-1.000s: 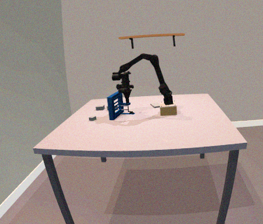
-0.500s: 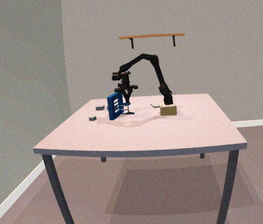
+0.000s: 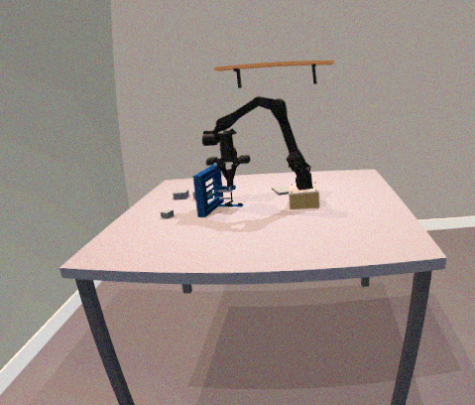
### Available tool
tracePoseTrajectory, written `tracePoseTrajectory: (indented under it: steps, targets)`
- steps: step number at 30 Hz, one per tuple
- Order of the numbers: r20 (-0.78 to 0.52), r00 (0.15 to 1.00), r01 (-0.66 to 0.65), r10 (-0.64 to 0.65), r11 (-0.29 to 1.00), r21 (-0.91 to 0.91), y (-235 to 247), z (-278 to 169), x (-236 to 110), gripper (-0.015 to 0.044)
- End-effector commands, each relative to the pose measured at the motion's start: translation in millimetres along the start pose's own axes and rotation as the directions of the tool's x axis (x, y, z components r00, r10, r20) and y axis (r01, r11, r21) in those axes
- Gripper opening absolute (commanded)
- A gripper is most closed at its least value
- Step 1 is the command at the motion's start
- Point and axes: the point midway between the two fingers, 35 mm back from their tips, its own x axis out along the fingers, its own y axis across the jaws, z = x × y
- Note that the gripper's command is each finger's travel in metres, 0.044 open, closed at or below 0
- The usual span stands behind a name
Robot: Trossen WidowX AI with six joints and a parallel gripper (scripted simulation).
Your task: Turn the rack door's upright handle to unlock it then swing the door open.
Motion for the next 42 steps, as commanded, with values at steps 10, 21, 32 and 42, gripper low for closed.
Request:
tracePoseTrajectory:
  steps: [10,21,32,42]
  targets:
    - [-0.002,1.000,0.001,0.000,0.899,0.438,0.1,-0.3,0.5,0.0026]
    - [-0.002,1.000,0.001,0.000,0.899,0.438,0.1,-0.3,0.5,0.0183]
    - [-0.002,1.000,0.000,0.000,0.973,0.229,0.1,-0.3,0.5,0.0297]
    - [-0.002,1.000,-0.001,0.000,0.965,-0.261,0.1,-0.3,0.5,0.0297]
